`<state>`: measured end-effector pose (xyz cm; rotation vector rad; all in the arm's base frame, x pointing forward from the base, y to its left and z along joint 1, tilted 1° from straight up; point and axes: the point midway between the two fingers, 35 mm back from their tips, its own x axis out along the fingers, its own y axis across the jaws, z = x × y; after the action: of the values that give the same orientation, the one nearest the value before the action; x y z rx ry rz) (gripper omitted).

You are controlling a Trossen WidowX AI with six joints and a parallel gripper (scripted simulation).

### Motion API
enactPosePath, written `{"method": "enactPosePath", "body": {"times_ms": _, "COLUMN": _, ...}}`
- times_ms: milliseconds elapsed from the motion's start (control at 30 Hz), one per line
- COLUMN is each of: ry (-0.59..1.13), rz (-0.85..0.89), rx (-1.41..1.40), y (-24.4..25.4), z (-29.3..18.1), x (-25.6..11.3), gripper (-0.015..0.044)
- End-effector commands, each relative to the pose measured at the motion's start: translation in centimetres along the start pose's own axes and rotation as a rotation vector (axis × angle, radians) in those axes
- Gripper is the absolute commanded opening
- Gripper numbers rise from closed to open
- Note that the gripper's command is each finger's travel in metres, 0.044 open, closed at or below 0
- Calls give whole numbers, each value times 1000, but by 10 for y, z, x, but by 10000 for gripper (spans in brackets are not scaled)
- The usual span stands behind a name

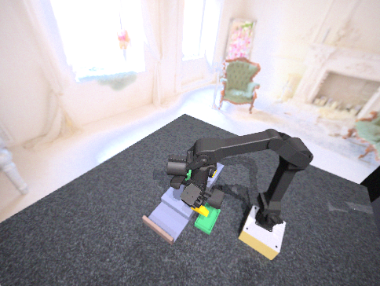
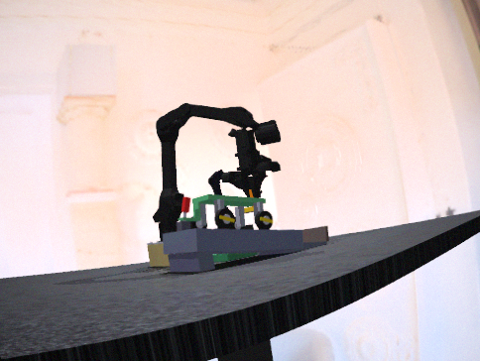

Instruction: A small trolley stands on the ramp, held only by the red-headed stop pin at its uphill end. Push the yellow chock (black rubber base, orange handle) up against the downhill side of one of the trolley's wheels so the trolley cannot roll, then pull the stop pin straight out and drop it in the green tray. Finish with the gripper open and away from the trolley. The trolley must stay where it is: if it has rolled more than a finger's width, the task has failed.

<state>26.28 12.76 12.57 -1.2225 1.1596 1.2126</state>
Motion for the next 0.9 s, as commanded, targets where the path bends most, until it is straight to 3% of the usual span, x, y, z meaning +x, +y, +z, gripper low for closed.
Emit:
{"method": "enactPosePath", "body": {"times_ms": 0, "ry": 12, "rz": 1, "rx": -135, "y": -2, "z": 1, "x": -2, "gripper": 0}}
{"method": "enactPosePath", "body": {"times_ms": 867, "ry": 70, "rz": 57, "rx": -1067, "y": -2, "z": 4, "x": -1, "gripper": 0}}
